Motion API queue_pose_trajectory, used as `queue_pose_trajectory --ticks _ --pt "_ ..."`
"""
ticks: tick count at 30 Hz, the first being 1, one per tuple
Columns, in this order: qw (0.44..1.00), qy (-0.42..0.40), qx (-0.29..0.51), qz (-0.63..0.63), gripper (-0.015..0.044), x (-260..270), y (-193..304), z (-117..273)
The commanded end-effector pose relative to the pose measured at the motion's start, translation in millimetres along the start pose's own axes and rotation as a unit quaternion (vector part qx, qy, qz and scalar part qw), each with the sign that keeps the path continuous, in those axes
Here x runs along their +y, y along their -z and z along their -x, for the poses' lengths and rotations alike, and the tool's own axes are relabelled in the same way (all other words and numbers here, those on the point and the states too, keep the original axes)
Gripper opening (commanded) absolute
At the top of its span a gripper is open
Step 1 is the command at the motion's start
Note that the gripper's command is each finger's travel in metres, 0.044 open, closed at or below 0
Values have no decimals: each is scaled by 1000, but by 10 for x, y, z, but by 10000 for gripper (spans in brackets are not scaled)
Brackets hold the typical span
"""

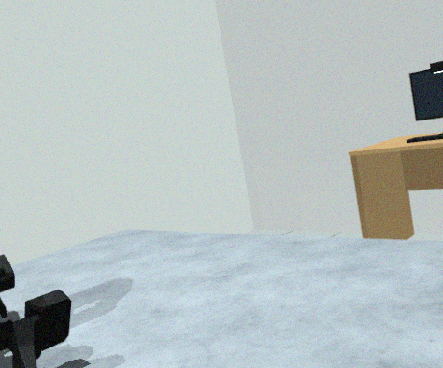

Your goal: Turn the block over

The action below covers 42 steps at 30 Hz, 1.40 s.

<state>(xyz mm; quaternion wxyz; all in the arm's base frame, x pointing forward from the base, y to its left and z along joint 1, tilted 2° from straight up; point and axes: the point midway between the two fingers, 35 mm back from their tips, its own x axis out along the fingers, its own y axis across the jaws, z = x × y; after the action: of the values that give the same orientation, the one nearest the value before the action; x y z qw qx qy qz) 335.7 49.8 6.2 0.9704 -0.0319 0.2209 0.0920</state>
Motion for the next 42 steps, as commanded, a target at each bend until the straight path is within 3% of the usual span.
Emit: queue_pose_trajectory --ticks 1,10,27,42 --pt "1000 -3 3 -3 0 9 32 11" --pt "1000 -3 3 -3 0 9 32 11" --pt "1000 -3 3 -3 440 9 32 11" --pt "1000 -3 3 -3 440 9 32 11"
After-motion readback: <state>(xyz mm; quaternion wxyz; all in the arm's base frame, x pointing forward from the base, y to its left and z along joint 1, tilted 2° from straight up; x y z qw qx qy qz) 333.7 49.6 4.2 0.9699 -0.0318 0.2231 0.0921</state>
